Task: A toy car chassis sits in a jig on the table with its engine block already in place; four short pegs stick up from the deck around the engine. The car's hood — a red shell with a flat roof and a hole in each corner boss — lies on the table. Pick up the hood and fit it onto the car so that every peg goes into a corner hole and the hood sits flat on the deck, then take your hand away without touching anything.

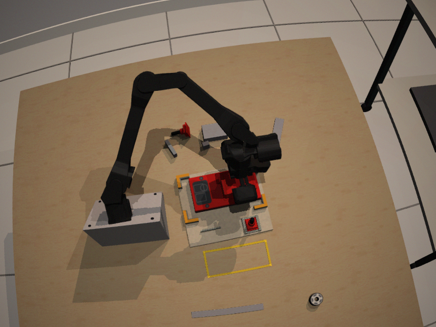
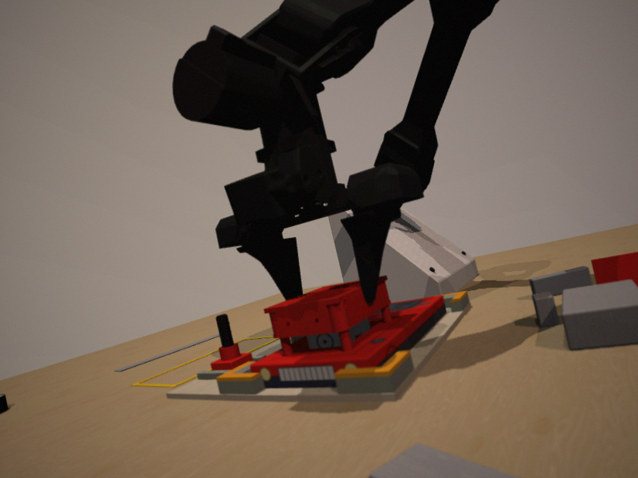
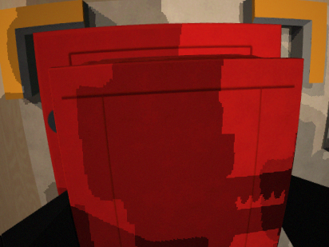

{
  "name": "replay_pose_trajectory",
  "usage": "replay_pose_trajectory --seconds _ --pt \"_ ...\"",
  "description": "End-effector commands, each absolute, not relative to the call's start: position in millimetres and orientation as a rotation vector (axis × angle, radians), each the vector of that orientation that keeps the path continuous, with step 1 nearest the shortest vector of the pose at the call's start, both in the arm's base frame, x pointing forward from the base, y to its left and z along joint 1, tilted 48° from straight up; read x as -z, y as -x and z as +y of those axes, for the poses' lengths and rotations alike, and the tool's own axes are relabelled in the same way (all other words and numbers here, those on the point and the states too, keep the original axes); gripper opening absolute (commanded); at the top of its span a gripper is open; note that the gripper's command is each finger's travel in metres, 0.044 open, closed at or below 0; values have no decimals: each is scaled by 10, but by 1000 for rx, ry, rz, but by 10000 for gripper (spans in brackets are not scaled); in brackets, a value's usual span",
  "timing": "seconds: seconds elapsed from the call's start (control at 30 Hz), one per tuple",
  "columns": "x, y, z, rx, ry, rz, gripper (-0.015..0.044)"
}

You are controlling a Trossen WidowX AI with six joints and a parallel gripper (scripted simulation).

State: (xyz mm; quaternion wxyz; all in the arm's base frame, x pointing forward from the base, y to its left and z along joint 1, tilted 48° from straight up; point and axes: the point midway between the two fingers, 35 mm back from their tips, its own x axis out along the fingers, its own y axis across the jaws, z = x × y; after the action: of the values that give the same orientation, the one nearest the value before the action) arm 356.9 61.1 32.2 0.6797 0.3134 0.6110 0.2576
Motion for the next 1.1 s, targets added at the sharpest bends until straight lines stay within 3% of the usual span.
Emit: replay_pose_trajectory --seconds 0.0,1.07 --pt "-341 -3572 615 -580 -709 1367 0" --pt "-322 -3576 636 -580 -709 1367 0"
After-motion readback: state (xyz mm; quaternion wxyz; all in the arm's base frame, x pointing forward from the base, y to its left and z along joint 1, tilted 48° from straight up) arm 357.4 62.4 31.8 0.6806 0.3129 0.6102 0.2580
